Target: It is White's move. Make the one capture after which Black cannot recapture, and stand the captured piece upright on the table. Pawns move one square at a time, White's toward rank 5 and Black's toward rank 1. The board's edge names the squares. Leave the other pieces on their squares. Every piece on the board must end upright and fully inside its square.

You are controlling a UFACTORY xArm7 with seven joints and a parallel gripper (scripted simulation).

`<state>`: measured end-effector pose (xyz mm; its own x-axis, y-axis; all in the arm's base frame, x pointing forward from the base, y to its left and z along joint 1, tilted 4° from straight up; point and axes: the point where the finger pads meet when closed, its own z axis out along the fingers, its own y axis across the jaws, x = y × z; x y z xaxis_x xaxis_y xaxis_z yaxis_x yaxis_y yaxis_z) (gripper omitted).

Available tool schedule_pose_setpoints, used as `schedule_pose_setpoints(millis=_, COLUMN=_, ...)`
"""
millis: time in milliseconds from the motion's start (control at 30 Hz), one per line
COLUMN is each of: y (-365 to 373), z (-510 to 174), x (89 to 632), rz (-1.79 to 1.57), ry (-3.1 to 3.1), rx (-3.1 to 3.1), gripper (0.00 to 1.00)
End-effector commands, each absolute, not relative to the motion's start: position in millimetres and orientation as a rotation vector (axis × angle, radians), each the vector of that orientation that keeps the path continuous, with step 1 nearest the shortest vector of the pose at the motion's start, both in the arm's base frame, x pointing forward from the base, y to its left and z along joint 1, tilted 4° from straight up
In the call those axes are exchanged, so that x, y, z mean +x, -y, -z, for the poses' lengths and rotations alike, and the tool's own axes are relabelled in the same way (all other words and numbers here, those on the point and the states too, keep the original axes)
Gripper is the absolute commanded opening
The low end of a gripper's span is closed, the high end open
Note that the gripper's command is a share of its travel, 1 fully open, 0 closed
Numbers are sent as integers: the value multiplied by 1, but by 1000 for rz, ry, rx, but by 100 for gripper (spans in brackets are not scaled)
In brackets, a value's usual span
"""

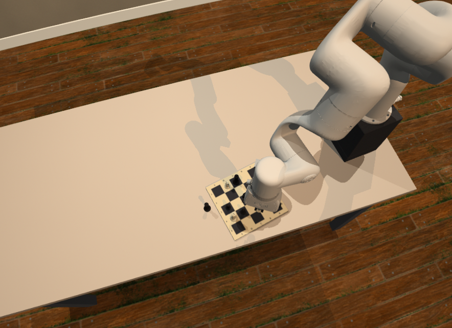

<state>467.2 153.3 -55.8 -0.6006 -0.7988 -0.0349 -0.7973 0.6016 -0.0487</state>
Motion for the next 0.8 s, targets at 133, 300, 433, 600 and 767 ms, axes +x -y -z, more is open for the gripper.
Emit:
schedule_pose_setpoints(millis=133, y=-154, z=74, x=469, rz=42, ry=-2760, rx=-1376, gripper=0)
schedule_pose_setpoints(millis=300, y=-154, z=87, x=470, rz=42, ry=-2760, rx=-1376, gripper=0)
schedule_pose_setpoints(millis=433, y=-155, z=107, x=471, rz=42, ry=-2760, rx=-1376, gripper=0)
schedule_pose_setpoints(millis=600, y=-155, z=129, x=472, rz=42, ry=-2760, rx=-1376, gripper=0)
schedule_pose_setpoints(millis=767, y=-155, z=139, x=473, rz=42, ry=-2760, rx=-1376, gripper=0)
